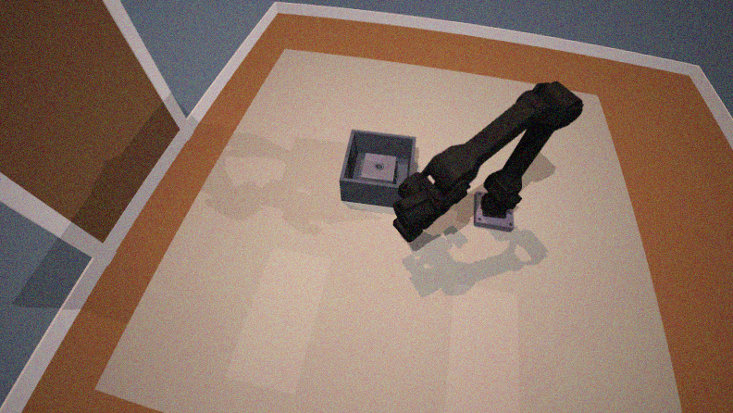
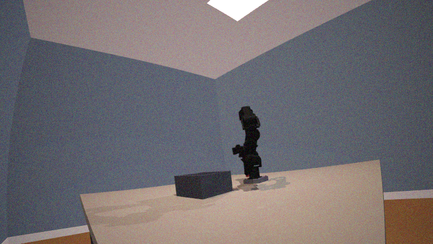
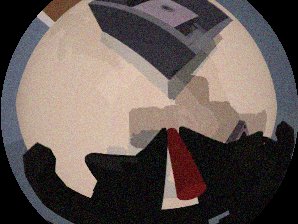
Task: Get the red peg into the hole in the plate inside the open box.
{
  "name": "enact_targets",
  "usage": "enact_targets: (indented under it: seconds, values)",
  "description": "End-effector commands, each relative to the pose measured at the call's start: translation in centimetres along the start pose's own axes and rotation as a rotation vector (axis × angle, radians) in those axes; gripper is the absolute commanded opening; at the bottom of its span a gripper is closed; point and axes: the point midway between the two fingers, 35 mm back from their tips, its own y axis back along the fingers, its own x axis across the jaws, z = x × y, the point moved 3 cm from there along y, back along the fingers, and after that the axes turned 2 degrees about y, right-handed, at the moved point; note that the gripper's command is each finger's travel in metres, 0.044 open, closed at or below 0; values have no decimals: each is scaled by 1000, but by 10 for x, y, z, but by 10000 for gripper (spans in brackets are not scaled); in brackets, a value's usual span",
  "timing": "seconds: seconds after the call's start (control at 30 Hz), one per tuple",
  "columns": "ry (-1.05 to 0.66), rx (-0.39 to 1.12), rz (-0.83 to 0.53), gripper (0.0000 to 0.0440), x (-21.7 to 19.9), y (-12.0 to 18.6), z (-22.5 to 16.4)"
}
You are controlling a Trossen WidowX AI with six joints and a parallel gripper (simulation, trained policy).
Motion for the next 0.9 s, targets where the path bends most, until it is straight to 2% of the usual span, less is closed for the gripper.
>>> enact_targets:
  seconds: [0.0, 0.4, 0.87]
  values:
    - [-24, -32, 19, 0, -1, 17, 14]
    - [-182, -117, 36, 0, -9, 39, 67]
    - [-311, -179, 27, 0, -22, 28, 132]
